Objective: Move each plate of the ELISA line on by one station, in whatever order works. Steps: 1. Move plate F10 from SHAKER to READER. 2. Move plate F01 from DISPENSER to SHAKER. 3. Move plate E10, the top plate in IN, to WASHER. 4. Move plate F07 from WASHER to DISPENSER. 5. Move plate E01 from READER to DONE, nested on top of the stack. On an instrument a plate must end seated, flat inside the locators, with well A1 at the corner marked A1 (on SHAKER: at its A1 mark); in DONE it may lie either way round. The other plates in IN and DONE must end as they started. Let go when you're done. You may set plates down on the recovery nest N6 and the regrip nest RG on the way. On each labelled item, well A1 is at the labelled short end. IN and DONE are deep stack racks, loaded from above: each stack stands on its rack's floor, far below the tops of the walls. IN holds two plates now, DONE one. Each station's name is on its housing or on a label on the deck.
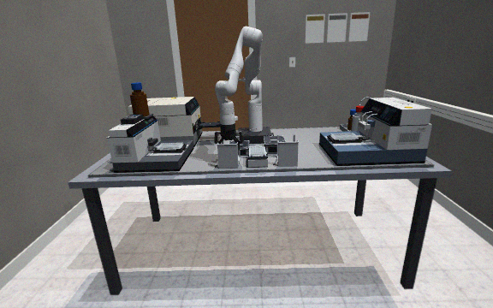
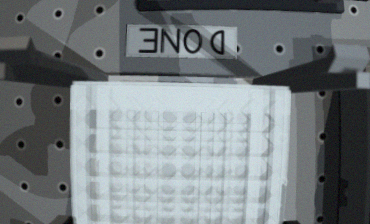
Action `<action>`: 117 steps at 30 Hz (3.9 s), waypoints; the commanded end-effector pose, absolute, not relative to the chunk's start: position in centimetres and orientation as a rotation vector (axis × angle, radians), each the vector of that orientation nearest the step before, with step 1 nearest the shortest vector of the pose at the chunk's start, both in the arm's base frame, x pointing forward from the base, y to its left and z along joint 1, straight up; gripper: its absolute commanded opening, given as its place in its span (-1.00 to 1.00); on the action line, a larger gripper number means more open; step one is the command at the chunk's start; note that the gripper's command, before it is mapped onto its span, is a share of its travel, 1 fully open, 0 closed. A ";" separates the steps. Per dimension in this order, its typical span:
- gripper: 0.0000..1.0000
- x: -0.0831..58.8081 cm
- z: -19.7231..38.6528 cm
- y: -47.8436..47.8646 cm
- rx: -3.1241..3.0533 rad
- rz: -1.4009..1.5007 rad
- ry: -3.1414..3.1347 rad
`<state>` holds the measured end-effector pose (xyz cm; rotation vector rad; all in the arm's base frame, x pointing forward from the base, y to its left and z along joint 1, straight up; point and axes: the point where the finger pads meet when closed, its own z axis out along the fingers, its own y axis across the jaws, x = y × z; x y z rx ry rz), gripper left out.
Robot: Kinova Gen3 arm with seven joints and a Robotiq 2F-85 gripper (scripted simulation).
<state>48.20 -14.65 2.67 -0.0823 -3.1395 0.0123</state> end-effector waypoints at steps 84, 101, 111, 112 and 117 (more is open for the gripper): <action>0.88 48.2 -0.4 -14.8 -0.085 0.012 -3.142; 0.88 48.2 -0.9 -14.8 -0.085 0.012 -3.142; 0.88 48.2 -1.1 -14.8 -0.085 0.012 -3.142; 0.88 48.2 -1.1 -14.8 -0.086 0.011 -3.141; 0.88 48.2 -1.1 -14.7 -0.084 0.012 -3.140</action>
